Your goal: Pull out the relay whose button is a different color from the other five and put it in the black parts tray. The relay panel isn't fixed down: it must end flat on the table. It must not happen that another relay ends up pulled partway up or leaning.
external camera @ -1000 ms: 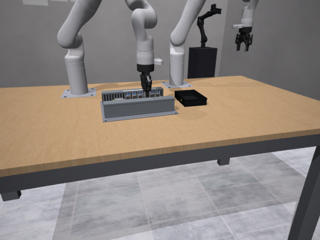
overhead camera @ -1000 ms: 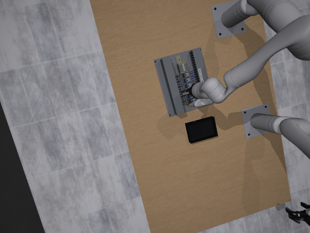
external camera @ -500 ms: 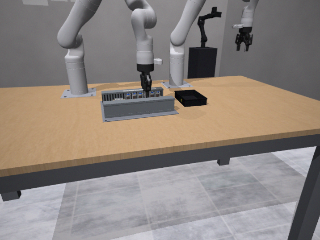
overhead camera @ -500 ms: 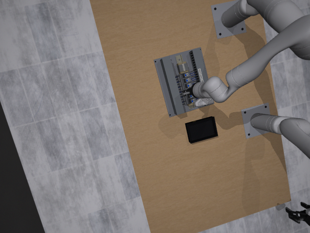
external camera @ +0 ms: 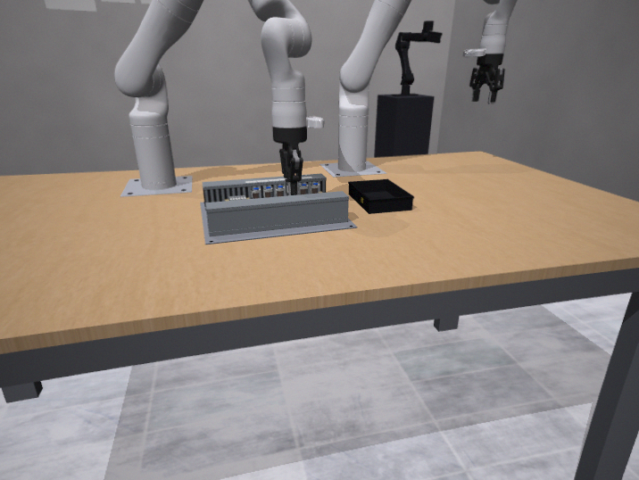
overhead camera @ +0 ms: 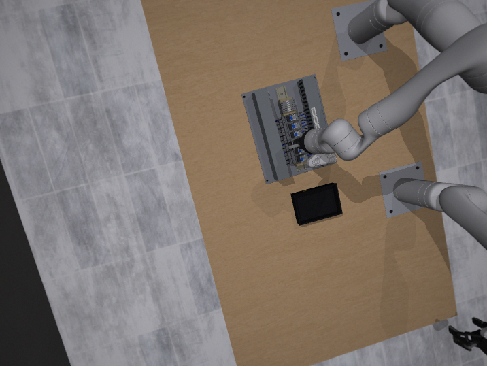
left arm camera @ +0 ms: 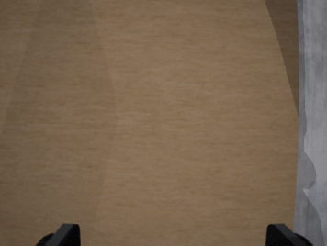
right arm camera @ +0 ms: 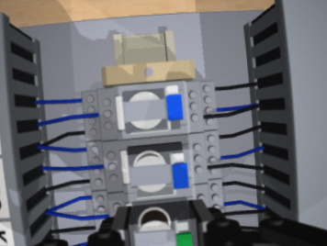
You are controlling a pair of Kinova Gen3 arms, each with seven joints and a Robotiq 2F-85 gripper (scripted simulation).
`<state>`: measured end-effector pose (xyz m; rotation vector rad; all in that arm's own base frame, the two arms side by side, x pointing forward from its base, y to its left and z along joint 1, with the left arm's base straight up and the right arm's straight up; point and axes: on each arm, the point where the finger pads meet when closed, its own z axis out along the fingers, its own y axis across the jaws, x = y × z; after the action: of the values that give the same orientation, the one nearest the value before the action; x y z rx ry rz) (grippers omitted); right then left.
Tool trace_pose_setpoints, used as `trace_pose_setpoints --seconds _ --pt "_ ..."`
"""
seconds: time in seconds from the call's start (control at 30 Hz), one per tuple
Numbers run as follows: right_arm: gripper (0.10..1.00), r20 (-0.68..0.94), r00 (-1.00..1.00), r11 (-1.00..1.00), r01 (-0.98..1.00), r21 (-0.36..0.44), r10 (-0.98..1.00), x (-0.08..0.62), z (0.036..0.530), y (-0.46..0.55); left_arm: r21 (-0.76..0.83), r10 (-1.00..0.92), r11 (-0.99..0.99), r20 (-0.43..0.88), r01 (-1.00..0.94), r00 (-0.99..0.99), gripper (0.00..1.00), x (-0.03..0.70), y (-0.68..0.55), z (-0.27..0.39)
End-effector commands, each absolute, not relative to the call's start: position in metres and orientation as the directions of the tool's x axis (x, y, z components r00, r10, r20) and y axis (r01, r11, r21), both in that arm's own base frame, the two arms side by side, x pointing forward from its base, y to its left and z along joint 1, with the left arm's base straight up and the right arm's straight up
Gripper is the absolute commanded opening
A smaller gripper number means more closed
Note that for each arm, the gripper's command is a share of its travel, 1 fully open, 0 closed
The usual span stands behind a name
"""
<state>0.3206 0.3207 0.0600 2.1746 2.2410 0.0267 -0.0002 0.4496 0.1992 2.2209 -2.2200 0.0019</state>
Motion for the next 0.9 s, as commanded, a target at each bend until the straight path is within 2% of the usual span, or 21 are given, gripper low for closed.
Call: trace_pose_setpoints --seconds 0.0,0.87 --pt "0.099 0.0 -0.03 0.03 0.999 0.028 1.0 0.3211 0.0608 0.3211 0.0 -1.0 0.0 0.0 -1.0 0.0 1.0 -0.0002 0.45 0.2" --pt "0.099 0.0 -0.03 0.03 0.997 0.071 1.0 0.3199 0.061 0.3211 0.0 -1.0 0.0 0.0 -1.0 0.0 1.0 -0.0002 0.45 0.2"
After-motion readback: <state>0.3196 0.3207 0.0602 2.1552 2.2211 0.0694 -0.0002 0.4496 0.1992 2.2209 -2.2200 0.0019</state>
